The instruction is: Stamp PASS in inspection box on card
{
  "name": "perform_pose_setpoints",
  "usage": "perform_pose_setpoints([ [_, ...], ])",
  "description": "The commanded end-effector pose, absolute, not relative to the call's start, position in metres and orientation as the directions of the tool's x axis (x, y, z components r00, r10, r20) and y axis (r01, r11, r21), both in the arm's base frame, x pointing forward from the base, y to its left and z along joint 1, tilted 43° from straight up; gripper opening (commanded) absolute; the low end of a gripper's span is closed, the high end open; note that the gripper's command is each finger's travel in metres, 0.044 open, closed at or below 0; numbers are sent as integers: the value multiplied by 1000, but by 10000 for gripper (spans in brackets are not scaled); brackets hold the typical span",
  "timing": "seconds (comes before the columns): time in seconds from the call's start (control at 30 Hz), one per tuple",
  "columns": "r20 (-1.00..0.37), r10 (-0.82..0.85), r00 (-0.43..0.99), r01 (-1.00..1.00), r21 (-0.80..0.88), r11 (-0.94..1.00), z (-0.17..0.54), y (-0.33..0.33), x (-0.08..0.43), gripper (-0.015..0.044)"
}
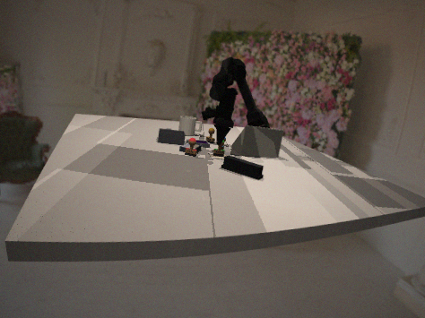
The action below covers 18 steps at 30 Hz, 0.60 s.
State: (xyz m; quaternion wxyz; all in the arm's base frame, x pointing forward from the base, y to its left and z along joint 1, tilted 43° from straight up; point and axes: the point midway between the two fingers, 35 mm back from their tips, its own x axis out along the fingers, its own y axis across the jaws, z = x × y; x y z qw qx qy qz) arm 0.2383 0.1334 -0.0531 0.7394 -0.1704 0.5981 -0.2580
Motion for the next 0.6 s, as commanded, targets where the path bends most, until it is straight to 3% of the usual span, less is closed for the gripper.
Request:
perform_pose_setpoints([
  [0.0,-794,-588,155,173,-564,808,-54,132,239,0],
  [0.57,-794,-588,155,173,-564,808,-56,131,239,0],
])
